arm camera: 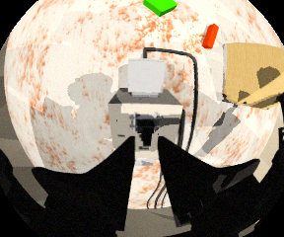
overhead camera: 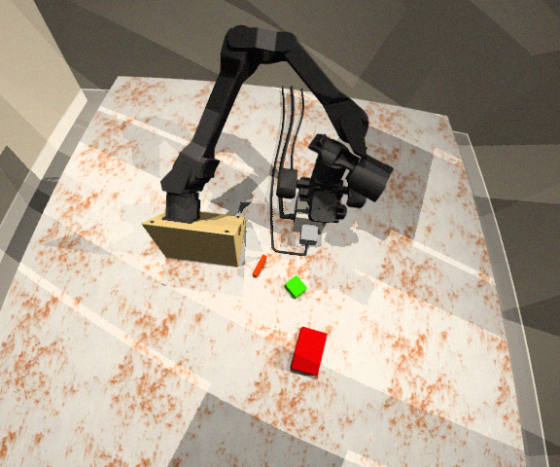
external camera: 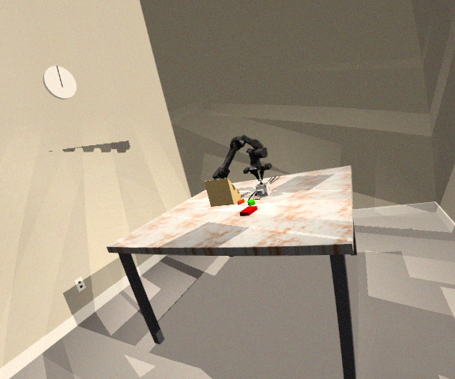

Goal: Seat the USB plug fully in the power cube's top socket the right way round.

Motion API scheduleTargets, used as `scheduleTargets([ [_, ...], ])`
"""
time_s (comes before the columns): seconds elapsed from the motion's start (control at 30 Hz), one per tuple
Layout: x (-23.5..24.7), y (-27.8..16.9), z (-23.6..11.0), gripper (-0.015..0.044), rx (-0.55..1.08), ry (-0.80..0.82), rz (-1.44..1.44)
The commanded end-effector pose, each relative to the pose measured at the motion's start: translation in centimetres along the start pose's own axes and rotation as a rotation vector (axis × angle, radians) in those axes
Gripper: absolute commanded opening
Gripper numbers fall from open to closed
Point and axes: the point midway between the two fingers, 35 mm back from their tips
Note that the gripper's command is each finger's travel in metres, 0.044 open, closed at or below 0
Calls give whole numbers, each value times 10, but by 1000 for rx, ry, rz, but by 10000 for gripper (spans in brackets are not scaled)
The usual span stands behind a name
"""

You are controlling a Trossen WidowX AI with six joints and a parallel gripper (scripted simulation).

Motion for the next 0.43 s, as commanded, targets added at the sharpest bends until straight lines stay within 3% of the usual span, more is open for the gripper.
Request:
scheduleTargets([
  [0.0,0,0,0,95,0,0,1],
  [0.4,0,-1,-11,95,0,0,0],
])
Point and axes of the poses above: the point midway between the two fingers, 35 mm back from their tips, its own z axis out along the fingers, its own x axis across the jaws, y = z × x, and after that the axes turned 10 degrees about z, right-handed
